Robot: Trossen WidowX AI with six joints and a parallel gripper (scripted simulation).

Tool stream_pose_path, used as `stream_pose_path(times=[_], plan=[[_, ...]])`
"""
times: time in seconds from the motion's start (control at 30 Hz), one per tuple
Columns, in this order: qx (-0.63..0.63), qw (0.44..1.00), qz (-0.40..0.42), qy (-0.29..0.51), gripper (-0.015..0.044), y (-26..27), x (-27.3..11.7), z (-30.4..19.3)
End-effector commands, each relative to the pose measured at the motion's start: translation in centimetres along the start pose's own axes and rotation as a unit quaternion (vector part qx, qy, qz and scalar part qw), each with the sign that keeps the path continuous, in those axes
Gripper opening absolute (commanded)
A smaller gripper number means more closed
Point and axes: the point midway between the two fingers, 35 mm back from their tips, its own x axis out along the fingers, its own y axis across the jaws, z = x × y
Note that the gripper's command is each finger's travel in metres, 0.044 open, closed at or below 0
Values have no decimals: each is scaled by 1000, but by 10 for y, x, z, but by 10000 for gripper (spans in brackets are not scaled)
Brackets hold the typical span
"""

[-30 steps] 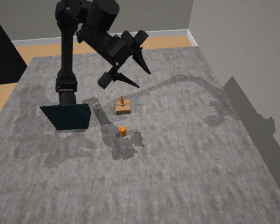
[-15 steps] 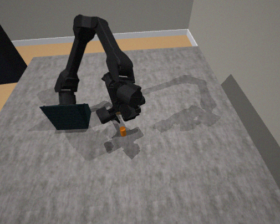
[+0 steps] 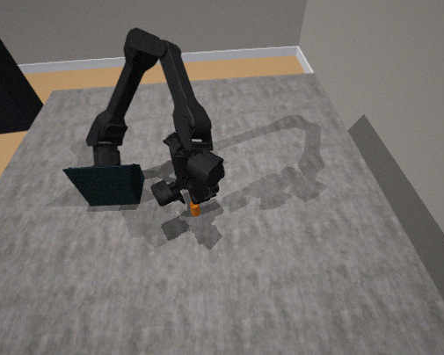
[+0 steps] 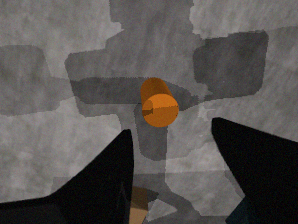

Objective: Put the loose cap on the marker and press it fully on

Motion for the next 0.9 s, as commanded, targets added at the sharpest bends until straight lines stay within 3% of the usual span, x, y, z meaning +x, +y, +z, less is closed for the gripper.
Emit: stream_pose_path(times=[0.0,0.87], plan=[[2,1000,4,0,237,1,12,-1],[2,1000,4,0,237,3,50,0]])
